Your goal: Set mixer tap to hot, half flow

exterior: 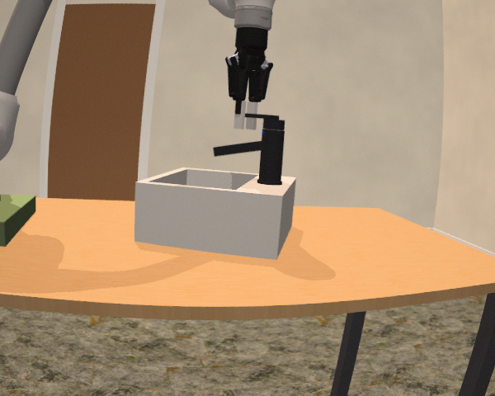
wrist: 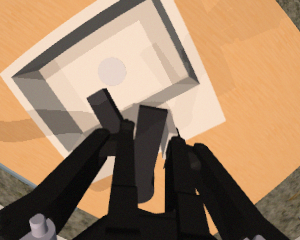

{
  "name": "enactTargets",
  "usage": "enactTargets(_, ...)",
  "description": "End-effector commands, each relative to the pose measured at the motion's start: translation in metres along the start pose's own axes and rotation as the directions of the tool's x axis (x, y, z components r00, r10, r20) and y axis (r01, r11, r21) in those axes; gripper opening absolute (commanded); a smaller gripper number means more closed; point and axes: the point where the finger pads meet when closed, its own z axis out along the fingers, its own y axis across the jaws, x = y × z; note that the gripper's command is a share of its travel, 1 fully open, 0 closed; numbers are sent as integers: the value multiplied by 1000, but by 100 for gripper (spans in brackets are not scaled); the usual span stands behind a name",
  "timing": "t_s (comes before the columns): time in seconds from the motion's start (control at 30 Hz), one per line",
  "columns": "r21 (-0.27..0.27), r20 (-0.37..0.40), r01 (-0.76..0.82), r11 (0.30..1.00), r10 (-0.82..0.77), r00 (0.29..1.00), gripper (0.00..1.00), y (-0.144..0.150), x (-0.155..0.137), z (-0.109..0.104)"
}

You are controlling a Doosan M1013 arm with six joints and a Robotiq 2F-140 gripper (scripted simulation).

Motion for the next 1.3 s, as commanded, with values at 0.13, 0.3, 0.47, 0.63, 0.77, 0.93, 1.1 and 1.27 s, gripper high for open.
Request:
enactTargets(0.13, 2, 3, -92, 996, 92, 996, 0, 8, 0, 0)
enactTargets(0.3, 2, 3, -107, 994, 107, 994, 0, 10, -1, 0)
enactTargets(0.47, 2, 3, -107, 994, 107, 994, 0, 10, -1, 0)
enactTargets(0.63, 2, 3, -107, 994, 107, 994, 0, 10, -1, 0)
enactTargets(0.77, 2, 3, -107, 994, 107, 994, 0, 10, -1, 0)
enactTargets(0.93, 2, 3, -107, 994, 107, 994, 0, 10, -1, 0)
enactTargets(1.1, 2, 3, -107, 994, 107, 994, 0, 10, -1, 0)
enactTargets(1.27, 2, 3, -107, 994, 107, 994, 0, 10, -1, 0)
